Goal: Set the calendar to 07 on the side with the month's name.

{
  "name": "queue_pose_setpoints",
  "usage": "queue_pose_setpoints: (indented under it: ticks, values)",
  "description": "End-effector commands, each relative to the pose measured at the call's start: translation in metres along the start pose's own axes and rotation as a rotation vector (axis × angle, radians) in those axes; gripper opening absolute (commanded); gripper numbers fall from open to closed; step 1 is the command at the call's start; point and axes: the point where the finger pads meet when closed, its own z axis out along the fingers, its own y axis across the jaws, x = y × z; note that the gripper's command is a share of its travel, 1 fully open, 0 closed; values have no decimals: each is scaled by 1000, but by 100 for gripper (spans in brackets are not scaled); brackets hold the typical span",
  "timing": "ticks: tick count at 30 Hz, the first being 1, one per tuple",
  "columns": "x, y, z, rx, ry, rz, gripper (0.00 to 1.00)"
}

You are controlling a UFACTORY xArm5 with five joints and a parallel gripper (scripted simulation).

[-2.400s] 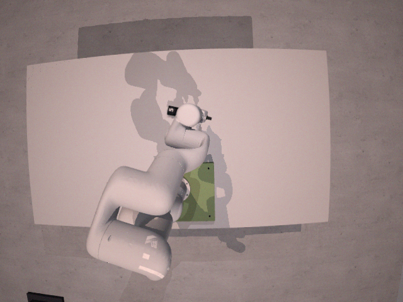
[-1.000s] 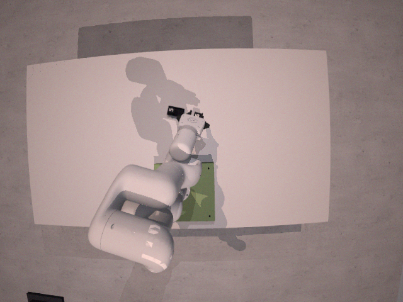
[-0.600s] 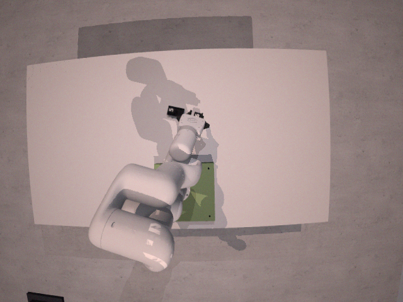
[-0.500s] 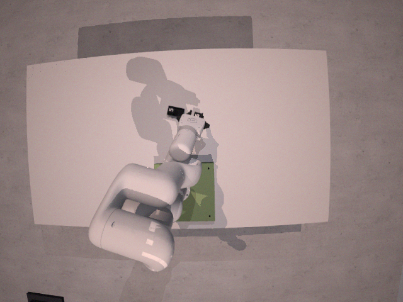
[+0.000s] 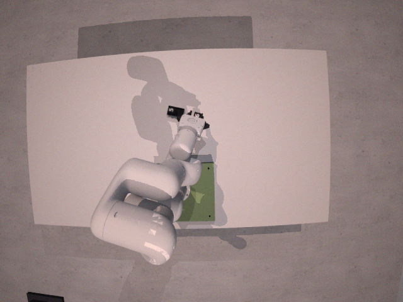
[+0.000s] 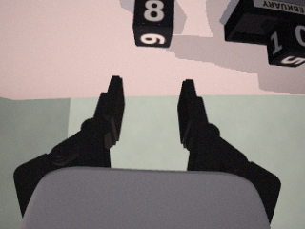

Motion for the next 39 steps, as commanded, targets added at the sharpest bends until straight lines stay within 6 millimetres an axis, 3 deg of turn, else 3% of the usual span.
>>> queue_pose_setpoints:
  ticks: [1,39]
  values:
    - [2,0,5,0,-3,0,49]
    - [32,0,49,0,-3,0,49]
